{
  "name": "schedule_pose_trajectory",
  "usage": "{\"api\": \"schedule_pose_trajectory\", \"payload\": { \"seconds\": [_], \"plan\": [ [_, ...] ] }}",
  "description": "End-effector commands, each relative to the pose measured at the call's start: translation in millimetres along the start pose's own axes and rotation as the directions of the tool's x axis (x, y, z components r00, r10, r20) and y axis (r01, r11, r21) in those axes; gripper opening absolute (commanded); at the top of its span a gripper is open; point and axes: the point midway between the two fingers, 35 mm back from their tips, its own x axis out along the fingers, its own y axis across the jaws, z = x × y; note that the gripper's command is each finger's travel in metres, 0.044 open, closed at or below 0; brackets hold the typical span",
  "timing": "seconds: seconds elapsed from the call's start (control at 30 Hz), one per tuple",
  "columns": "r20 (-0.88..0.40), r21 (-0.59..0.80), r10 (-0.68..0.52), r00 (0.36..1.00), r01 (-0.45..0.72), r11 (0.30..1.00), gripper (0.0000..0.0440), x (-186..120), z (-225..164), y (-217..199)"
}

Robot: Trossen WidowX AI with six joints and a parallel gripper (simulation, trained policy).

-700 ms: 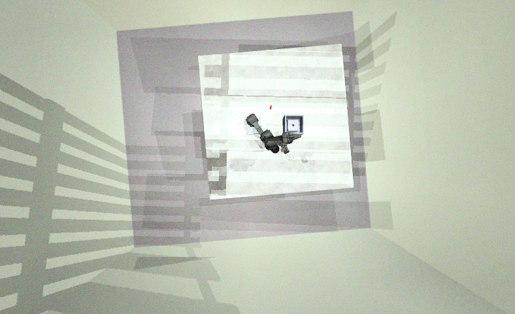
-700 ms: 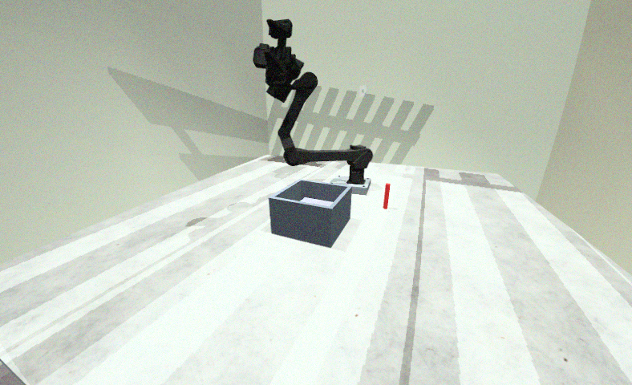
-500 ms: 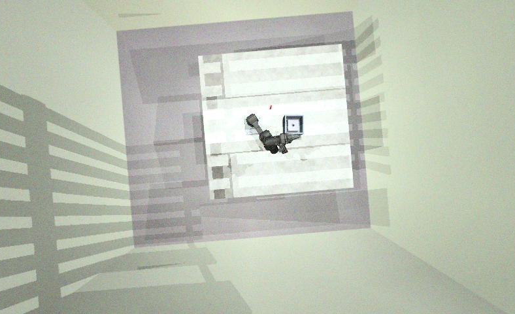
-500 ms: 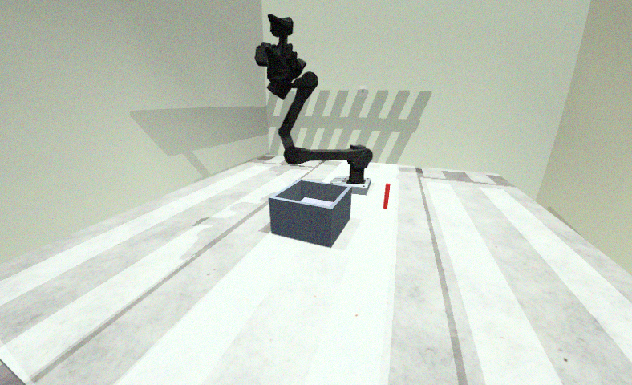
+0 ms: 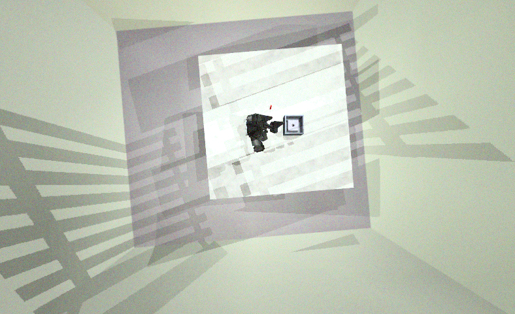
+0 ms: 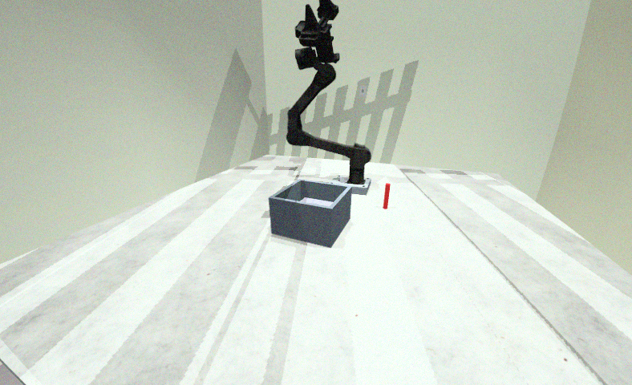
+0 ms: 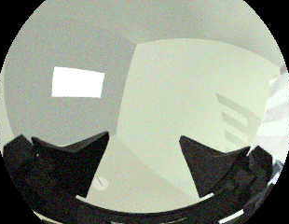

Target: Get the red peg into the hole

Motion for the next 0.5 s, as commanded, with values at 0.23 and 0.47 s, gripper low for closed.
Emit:
{"api": "schedule_pose_trajectory", "payload": {
  "seconds": [0.23, 0.47],
  "plan": [
    [-0.208, -0.251, 0.087, 0.974, -0.139, 0.958, 0.044, -12.0, -127.1, 50.4],
    [-0.388, -0.376, -0.011, 0.922, -0.147, 0.915, 0.044, -19.1, -215.4, 25.0]
  ]
}}
